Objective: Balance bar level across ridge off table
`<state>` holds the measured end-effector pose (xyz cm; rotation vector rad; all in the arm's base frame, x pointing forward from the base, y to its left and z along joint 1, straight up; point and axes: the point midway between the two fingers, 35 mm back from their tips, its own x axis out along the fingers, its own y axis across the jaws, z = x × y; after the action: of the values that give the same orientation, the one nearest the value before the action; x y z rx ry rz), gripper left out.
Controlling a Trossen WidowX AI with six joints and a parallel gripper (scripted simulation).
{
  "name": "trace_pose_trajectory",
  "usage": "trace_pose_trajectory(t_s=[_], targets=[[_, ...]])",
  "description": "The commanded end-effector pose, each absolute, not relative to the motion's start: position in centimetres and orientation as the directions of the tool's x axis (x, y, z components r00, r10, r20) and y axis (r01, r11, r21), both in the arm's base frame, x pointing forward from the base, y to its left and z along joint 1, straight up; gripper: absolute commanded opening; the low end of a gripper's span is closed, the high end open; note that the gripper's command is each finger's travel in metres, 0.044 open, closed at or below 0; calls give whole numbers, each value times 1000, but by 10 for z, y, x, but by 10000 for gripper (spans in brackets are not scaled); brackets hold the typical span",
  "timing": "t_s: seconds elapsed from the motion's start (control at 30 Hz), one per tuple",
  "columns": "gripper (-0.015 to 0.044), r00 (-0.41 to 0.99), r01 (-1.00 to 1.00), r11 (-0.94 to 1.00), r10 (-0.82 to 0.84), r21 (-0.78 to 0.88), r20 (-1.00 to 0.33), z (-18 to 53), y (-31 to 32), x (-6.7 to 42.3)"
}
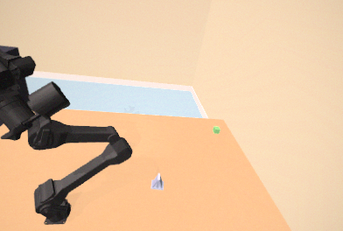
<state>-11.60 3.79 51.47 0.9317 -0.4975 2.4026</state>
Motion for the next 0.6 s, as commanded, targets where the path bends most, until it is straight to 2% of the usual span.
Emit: trace_pose_trajectory(t_s=[0.0, 0.07, 0.1, 0.57], targets=[[374, -635, -577, -803, 325, -151, 701, 515, 38, -116], [321, -644, -568, -806, 312, -164, 698, 515, 34, -119], [315, -652, -561, -809, 301, -175, 696, 515, 32, -122], [315, -794, -316, -858, 5, -404, 608, 506, -42, -168]])
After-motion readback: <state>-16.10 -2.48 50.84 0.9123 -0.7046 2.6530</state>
